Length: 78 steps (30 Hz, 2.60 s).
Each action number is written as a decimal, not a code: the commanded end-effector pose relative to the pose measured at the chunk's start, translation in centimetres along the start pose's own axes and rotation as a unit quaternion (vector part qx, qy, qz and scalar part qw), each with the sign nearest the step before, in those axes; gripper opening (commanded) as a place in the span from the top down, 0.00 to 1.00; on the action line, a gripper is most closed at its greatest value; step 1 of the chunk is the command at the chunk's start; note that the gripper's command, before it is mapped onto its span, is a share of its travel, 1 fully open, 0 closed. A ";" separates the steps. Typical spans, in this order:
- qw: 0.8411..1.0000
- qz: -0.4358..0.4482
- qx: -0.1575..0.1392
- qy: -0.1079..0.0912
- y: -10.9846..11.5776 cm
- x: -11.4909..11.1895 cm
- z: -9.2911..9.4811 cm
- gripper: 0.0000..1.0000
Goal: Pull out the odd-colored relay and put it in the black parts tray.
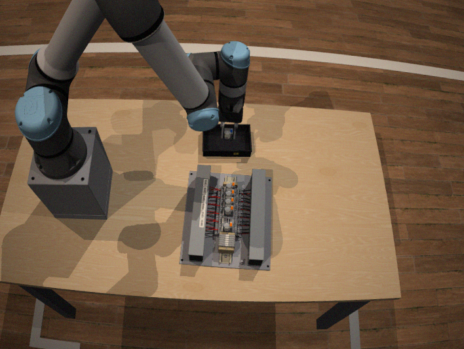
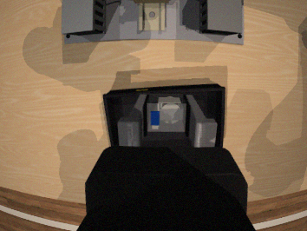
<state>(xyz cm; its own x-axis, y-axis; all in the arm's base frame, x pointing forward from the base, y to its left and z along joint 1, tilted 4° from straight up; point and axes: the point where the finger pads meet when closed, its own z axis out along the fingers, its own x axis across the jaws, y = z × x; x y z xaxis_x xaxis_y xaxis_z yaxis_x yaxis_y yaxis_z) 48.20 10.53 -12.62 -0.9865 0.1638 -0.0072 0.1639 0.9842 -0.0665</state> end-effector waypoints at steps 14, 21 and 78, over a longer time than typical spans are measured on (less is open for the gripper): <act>1.000 0.004 0.001 0.001 5.3 0.2 0.0 1.00; 1.000 0.004 0.001 0.001 6.1 0.3 0.1 1.00; 1.000 0.004 0.001 0.001 6.2 0.3 0.5 1.00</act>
<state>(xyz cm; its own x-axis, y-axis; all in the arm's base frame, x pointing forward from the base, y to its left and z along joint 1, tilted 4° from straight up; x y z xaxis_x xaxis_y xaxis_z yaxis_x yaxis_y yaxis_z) 48.80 16.58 -13.28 -0.9848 0.1737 -0.0028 0.1735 0.9824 -0.0693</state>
